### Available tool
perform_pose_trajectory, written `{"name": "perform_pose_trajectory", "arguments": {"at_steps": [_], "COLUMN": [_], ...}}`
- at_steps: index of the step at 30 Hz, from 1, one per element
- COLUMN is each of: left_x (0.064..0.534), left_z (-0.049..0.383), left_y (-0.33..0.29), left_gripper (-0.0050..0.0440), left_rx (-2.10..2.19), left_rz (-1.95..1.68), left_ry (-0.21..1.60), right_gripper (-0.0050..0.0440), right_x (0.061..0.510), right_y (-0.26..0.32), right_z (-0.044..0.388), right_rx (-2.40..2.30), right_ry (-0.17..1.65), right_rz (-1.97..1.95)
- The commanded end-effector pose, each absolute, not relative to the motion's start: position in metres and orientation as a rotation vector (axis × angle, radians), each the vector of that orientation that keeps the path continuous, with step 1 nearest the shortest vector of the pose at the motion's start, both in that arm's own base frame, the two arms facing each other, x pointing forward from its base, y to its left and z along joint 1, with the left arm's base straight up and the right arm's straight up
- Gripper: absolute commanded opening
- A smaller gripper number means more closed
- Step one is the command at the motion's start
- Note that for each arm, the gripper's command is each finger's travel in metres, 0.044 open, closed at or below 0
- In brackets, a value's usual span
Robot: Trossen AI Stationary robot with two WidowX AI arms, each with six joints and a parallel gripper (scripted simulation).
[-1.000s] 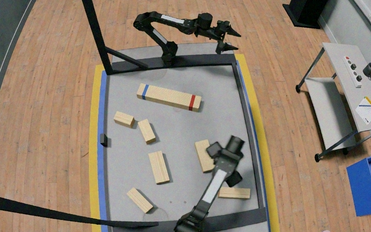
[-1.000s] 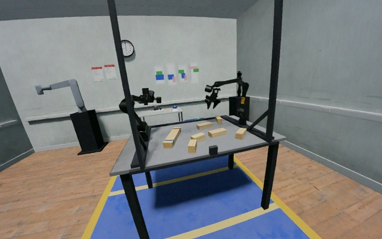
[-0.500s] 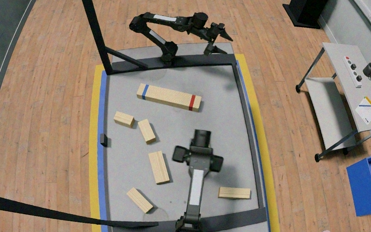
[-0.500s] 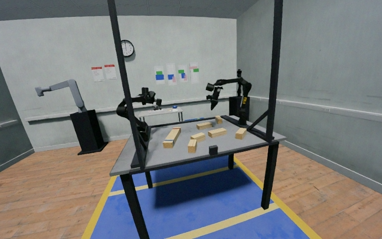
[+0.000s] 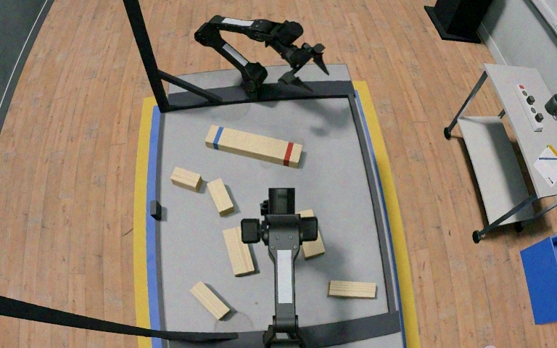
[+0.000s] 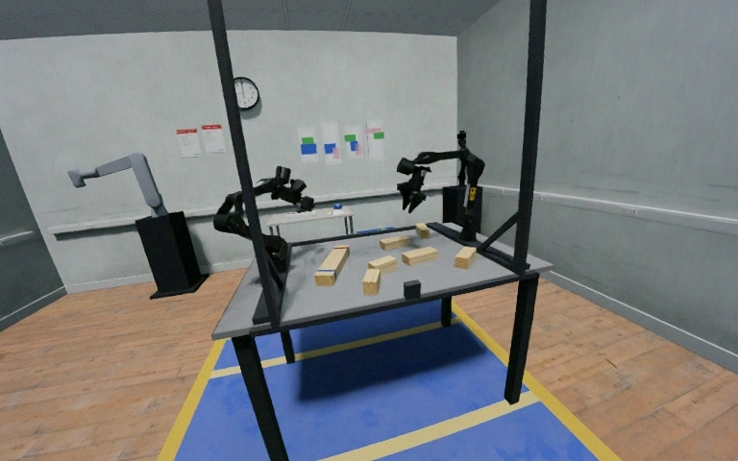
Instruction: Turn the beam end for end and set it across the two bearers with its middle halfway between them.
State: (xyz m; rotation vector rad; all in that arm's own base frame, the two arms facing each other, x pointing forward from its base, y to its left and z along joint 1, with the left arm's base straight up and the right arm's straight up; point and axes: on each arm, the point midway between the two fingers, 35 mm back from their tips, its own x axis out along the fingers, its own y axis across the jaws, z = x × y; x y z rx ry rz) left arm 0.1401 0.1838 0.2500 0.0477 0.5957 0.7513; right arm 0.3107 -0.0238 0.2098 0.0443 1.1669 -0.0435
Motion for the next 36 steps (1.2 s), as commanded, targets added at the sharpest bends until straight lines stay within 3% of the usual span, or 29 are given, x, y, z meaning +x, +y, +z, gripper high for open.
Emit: {"name": "perform_pose_trajectory", "arguments": {"at_steps": [1,21,36], "left_x": [0.147,0.179,0.211], "left_z": [0.256,0.218,0.184], "left_y": [0.159,0.069,-0.014], "left_gripper": [0.04,0.04,0.04], "left_rx": [0.067,0.042,0.025], "left_rz": [0.681,0.321,-0.021], "left_ry": [0.639,0.94,1.176], "right_gripper": [0.04,0.04,0.04], "right_x": [0.324,0.387,0.402], "right_y": [-0.025,-0.027,-0.026], "right_z": [0.21,0.203,0.213], "right_rx": [0.053,0.067,0.046], "right_ry": [1.069,0.633,0.328], "right_rz": [-0.034,0.023,0.07]}}
